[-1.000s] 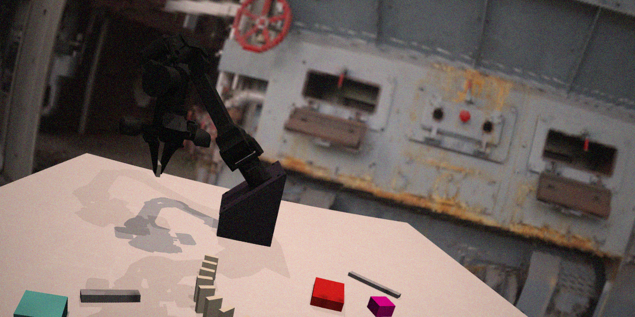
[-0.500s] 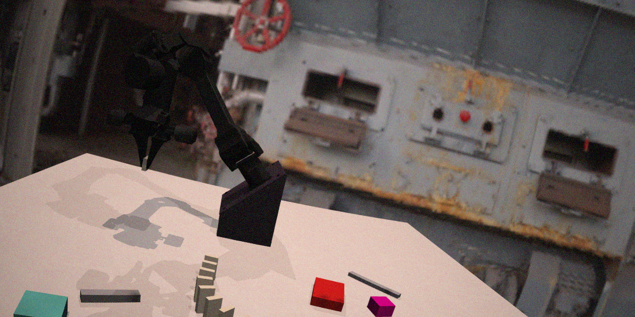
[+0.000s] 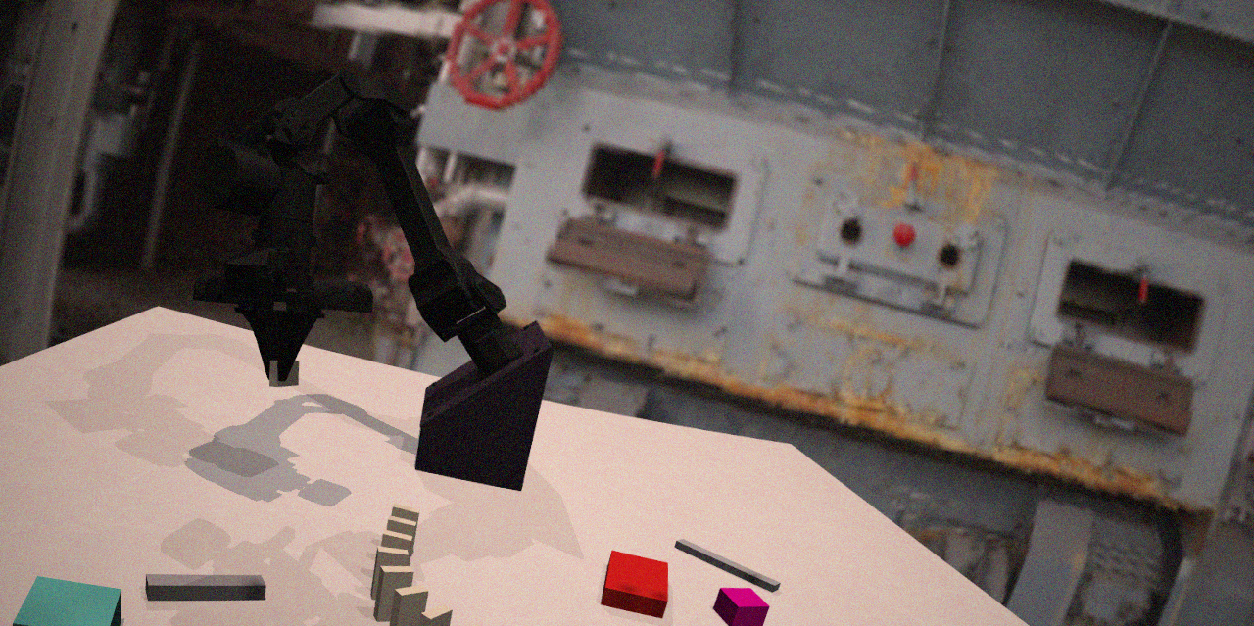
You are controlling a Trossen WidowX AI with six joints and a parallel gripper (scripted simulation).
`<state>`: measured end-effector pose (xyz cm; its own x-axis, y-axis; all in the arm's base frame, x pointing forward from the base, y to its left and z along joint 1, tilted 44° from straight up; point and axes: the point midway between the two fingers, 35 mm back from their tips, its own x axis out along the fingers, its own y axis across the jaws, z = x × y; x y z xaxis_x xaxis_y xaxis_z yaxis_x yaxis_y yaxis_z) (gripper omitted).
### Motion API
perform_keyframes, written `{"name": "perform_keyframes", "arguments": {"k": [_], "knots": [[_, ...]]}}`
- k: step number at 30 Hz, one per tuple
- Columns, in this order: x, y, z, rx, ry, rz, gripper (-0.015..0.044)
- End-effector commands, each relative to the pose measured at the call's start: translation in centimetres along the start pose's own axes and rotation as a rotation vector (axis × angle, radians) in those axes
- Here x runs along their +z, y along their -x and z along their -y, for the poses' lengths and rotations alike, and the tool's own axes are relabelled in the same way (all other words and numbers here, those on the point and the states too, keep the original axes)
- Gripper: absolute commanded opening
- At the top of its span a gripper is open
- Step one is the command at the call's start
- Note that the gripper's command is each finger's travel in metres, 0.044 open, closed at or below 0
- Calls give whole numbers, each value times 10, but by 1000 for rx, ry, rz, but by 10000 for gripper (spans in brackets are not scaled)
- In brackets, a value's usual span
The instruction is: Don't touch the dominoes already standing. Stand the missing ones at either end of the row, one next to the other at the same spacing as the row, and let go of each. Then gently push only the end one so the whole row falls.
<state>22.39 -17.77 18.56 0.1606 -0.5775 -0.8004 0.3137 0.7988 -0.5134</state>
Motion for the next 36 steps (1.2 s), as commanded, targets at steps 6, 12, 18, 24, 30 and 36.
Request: {"name": "perform_keyframes", "arguments": {"k": [6, 12, 18, 24, 30, 36], "knots": [[17, -30, -2, 121, -134, 158, 26], [28, -44, 3, 178, -206, 280, 26], [37, -53, 12, 218, -259, 412, 26], [42, -57, 24, 243, -291, 551, 26], [43, -57, 36, 252, -300, 692, 26], [40, -53, 48, 247, -286, 831, 26]]}}
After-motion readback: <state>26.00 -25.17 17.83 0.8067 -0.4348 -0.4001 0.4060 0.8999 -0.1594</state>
